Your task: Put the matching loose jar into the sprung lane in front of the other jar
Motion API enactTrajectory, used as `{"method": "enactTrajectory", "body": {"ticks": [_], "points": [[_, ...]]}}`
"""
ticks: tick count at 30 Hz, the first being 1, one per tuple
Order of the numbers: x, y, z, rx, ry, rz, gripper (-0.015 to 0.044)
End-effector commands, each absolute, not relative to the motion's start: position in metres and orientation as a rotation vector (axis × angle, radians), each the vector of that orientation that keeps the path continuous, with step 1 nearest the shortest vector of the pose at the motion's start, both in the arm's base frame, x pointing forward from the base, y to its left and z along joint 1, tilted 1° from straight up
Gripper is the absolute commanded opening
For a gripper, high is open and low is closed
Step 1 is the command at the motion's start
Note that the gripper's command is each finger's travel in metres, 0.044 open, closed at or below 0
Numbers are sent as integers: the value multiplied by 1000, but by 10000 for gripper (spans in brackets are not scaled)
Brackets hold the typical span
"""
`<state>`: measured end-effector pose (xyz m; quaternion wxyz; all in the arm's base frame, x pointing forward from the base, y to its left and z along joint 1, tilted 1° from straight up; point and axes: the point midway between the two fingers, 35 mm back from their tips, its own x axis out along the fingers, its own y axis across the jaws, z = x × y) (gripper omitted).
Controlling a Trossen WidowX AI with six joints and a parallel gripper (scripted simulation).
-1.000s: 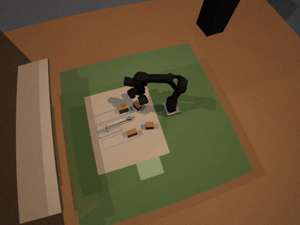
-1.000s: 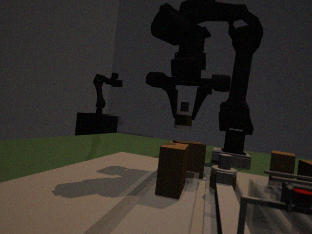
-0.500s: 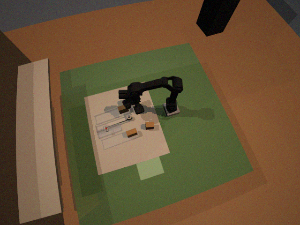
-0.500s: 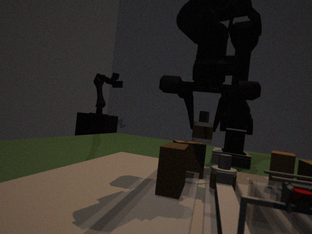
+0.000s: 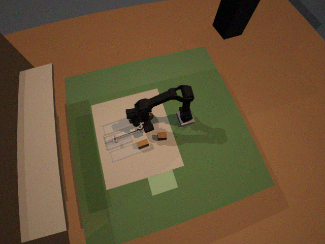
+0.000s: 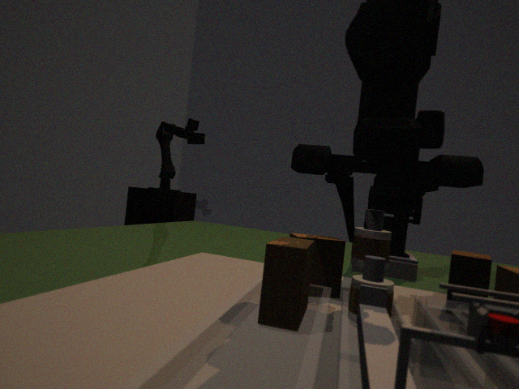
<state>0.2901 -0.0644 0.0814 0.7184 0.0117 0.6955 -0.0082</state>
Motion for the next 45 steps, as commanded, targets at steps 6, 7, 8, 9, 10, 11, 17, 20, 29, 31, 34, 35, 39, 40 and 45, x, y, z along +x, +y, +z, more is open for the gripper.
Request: {"method": "enactTrajectory", "body": {"ticks": [6, 7, 8, 9, 10, 11, 17, 20, 29, 31, 34, 35, 39, 40, 45], "points": [[292, -63, 58, 34, 1542, -23, 0], [292, -63, 58, 34, 1542, -23, 0], [292, -63, 58, 34, 1542, -23, 0], [292, -63, 58, 34, 1542, -23, 0], [292, -63, 58, 34, 1541, -23, 0], [293, -63, 58, 34, 1541, -23, 0], [295, -63, 58, 34, 1541, -23, 0], [296, -63, 58, 34, 1541, -23, 0], [300, -63, 58, 34, 1541, -23, 0], [301, -63, 58, 34, 1541, -23, 0], [302, -63, 58, 34, 1541, -23, 0], [302, -63, 58, 34, 1541, -23, 0], [304, -63, 59, 34, 1541, -23, 0], [304, -63, 59, 34, 1541, -23, 0], [306, -64, 59, 34, 1540, -23, 0]]}}
